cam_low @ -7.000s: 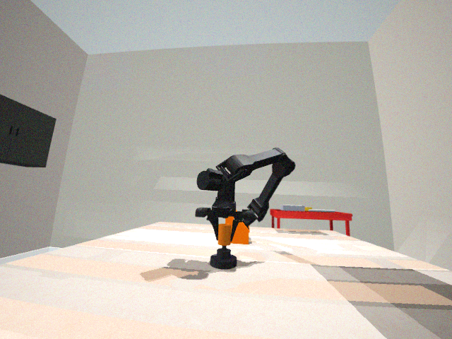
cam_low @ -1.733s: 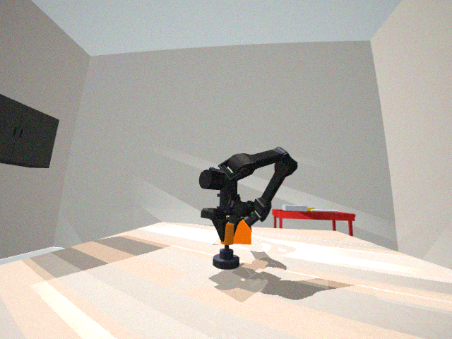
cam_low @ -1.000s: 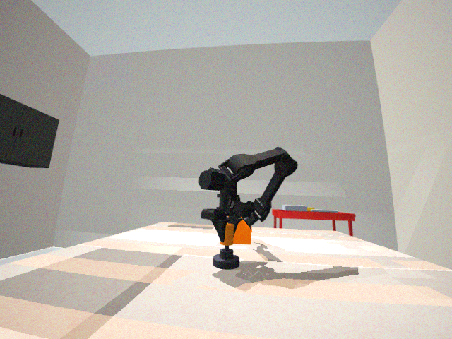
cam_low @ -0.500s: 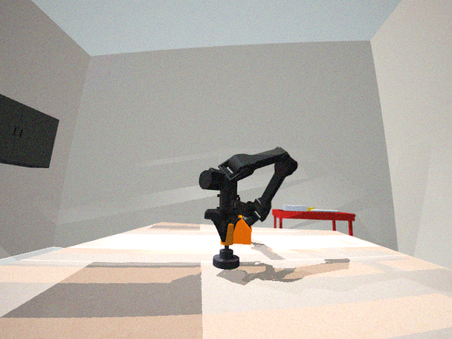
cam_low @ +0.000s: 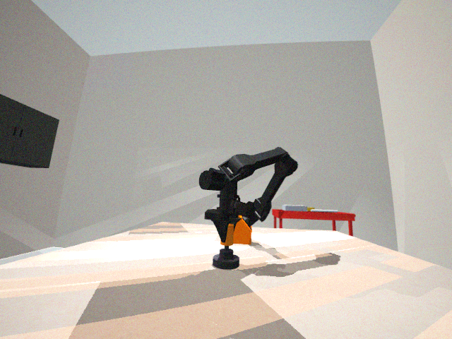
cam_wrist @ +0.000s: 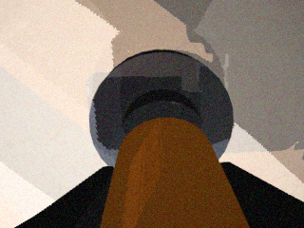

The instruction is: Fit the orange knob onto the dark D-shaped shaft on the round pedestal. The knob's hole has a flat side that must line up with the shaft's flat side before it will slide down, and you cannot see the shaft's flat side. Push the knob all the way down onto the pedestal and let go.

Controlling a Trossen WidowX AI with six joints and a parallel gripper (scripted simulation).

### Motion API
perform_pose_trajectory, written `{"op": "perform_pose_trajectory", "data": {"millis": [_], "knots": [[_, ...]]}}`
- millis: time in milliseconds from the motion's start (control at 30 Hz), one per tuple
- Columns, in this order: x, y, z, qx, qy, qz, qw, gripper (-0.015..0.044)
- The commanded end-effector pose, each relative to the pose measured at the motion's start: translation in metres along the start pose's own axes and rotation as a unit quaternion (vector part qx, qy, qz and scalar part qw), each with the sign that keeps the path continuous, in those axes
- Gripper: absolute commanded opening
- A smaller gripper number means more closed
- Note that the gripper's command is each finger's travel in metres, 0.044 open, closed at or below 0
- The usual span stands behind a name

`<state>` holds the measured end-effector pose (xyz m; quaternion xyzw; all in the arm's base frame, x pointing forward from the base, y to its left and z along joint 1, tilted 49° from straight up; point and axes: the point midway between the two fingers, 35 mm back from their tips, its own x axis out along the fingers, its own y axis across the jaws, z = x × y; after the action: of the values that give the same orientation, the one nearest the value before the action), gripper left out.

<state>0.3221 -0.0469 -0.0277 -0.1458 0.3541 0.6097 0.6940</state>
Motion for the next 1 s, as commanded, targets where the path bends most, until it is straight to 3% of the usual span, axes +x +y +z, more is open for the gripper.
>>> {"op": "perform_pose_trajectory", "data": {"millis": [0,233,467,967], "knots": [[0.0005,-0.0004,0.0005,-0.003,-0.001,-0.001,1.0,0.0],[-0.0039,-0.0006,0.0011,-0.008,-0.001,-0.001,1.0,0.0],[-0.0017,-0.0002,0.0003,-0.108,-0.001,-0.001,0.994,0.0],[0.0005,-0.0004,0.0005,-0.108,-0.001,-0.001,0.994,0.0]]}}
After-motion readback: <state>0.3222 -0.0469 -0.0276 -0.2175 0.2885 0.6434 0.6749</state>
